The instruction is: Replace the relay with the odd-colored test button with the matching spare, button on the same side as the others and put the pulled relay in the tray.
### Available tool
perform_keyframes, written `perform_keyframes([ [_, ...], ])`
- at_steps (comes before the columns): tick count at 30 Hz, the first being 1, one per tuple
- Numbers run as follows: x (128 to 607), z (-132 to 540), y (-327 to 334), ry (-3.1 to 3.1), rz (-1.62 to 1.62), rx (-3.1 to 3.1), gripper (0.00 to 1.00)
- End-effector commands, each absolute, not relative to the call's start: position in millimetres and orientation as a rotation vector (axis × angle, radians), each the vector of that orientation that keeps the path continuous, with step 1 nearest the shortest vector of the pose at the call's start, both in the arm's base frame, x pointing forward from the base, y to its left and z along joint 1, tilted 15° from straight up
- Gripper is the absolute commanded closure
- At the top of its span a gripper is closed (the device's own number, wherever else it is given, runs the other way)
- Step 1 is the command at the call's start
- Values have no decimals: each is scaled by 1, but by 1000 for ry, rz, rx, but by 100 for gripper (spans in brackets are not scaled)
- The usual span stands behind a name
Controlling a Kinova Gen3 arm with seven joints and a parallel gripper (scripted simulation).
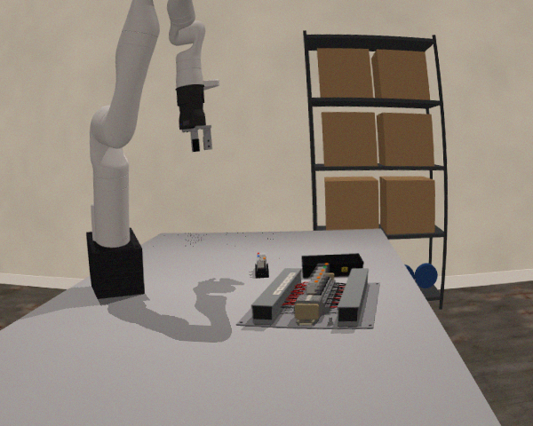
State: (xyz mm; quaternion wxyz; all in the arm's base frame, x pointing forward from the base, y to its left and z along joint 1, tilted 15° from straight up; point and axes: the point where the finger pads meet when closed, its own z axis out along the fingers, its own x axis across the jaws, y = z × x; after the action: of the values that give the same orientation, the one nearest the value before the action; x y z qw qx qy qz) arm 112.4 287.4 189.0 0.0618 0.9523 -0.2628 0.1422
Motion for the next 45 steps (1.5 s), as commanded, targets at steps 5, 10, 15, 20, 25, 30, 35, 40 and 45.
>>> perform_keyframes([
  [5, 112, 189, 288, -795, 430, 2881, 0],
  [10, 112, 189, 288, -795, 430, 2881, 0],
  [15, 112, 189, 288, -795, 430, 2881, 0],
  [20, 112, 189, 288, -795, 430, 2881, 0],
  [25, 112, 189, 288, -795, 430, 2881, 0],
  [30, 112, 189, 288, -795, 430, 2881, 0],
  [35, 115, 192, 286, -795, 430, 2881, 0],
  [40, 126, 207, 278, -795, 430, 2881, 0],
  [45, 137, 221, 270, -795, 430, 2881, 0],
])
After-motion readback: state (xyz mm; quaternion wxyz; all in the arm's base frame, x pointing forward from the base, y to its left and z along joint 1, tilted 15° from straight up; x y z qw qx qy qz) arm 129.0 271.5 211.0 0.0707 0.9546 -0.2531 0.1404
